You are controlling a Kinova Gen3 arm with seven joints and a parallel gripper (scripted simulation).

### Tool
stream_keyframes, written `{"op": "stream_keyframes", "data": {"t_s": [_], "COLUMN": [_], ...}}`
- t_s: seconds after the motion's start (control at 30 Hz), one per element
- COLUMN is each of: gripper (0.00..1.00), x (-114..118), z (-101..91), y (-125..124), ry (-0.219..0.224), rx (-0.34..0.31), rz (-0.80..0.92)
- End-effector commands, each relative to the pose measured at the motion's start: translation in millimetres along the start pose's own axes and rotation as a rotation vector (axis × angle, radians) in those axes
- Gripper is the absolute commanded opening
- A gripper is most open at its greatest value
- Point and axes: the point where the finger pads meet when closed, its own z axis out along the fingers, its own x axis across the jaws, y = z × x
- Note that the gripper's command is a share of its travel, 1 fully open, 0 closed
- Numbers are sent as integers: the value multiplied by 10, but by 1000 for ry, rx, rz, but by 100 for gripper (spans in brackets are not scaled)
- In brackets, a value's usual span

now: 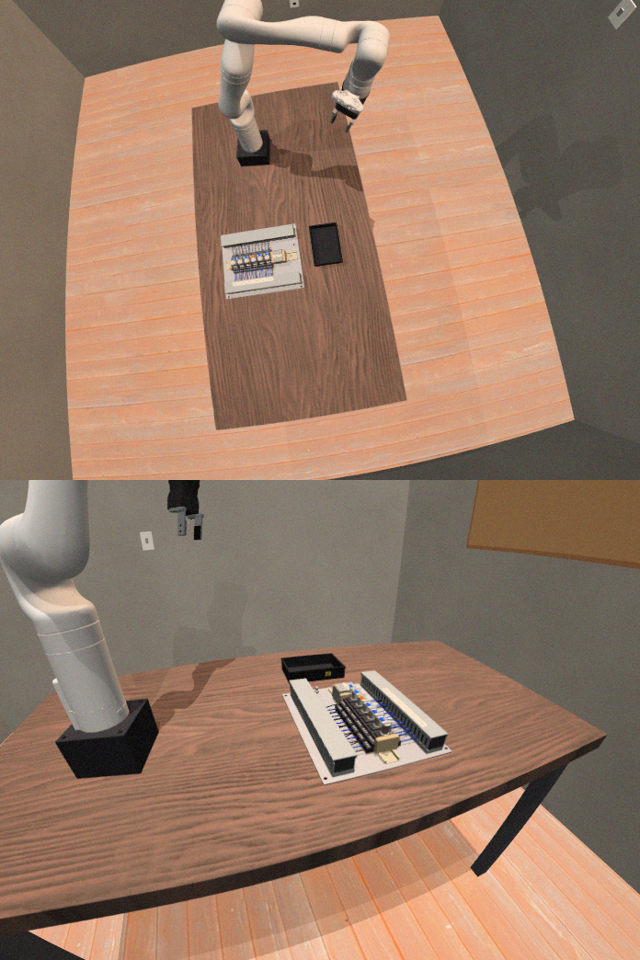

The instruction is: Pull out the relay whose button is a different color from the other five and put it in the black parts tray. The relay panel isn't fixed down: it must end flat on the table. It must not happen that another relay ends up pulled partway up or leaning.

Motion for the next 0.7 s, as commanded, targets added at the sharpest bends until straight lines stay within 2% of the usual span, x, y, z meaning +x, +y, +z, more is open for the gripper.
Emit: {"op": "stream_keyframes", "data": {"t_s": [0.0, 0.67], "gripper": [100, 98], "x": [0, 0], "z": [-7, -7], "y": [1, 1], "ry": [-2, -2], "rx": [0, 0], "rz": [0, 0]}}
